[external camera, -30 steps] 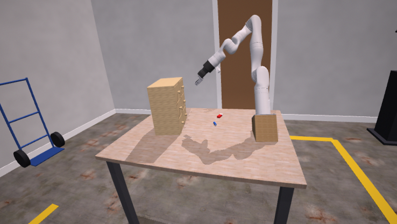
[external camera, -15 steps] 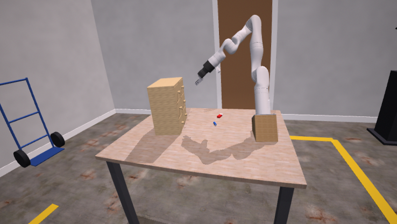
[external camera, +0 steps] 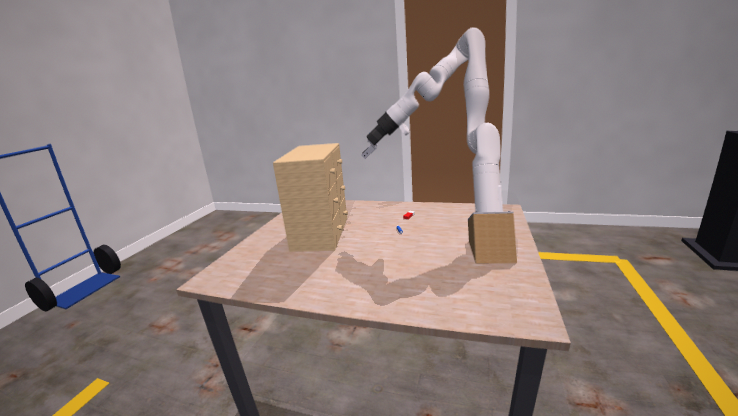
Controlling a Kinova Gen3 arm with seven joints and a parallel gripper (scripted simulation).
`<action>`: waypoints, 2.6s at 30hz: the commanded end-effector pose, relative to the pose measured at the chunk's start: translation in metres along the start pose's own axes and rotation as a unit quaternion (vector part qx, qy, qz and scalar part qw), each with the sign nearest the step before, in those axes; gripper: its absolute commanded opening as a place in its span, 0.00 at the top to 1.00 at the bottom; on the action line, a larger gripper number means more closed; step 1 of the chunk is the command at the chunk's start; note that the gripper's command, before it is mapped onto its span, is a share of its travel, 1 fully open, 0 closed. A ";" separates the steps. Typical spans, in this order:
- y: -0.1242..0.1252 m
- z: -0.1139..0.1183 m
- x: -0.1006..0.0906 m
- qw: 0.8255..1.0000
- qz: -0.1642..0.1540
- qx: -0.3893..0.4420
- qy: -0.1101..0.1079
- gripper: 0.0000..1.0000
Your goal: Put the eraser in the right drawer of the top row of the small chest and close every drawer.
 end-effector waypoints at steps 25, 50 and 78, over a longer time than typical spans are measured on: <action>-0.023 0.002 0.056 1.000 0.001 0.000 0.000 0.33; -0.025 0.002 0.061 1.000 0.001 0.000 0.000 0.33; -0.026 0.002 0.060 1.000 0.001 0.000 0.000 0.33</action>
Point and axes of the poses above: the point where the finger pads meet when closed, its own x axis out along the fingers, its own z axis across the jaws, y = z × x, the point moved 1 cm from there along -x, back along the fingers, and after that the axes turned 4 degrees about x, right-handed, at the moved point
